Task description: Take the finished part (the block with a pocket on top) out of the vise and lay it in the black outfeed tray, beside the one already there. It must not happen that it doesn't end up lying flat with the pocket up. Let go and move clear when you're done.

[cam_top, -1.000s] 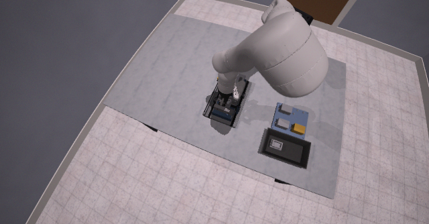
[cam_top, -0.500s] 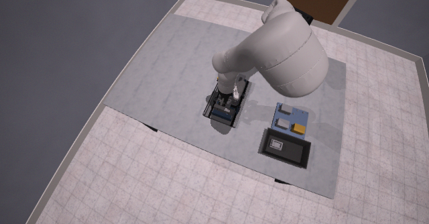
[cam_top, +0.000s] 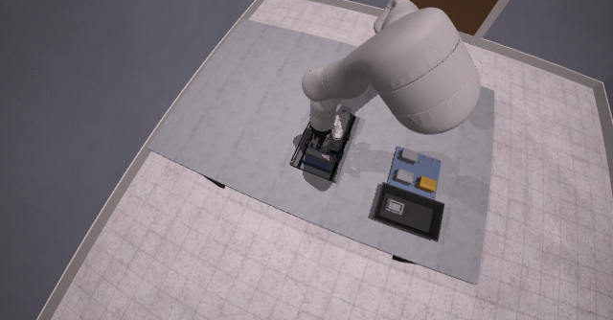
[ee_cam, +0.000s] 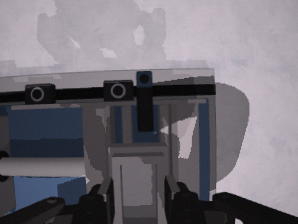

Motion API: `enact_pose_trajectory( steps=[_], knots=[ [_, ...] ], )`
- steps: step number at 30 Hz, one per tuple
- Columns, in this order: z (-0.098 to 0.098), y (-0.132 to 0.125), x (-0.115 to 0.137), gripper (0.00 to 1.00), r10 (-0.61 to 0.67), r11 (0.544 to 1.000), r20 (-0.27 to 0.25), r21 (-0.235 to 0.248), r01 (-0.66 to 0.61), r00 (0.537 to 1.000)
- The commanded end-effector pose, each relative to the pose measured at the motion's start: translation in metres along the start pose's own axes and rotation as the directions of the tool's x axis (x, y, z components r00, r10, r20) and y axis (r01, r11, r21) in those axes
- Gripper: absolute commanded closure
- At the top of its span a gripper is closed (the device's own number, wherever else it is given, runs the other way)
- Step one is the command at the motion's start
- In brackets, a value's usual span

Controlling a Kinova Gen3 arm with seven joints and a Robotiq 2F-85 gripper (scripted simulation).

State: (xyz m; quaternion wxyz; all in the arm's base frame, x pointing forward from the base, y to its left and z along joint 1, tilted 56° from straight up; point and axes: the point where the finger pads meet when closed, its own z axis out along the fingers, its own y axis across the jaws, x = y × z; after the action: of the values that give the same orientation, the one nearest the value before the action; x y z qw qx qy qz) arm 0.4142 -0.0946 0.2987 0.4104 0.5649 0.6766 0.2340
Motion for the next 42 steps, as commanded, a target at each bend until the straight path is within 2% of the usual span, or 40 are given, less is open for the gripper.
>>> enact_pose_trajectory(
  steps=[1, 21, 42],
  knots=[
    [-0.005, 0.002, 0.006, 1.0, -0.011, 1.0, -0.008, -0.001, 0.011, 1.0],
    [-0.032, 0.002, 0.005, 1.0, -0.011, 1.0, -0.008, -0.001, 0.011, 1.0],
    [-0.034, 0.002, 0.006, 1.0, -0.011, 1.0, -0.008, -0.001, 0.011, 1.0]
  ],
)
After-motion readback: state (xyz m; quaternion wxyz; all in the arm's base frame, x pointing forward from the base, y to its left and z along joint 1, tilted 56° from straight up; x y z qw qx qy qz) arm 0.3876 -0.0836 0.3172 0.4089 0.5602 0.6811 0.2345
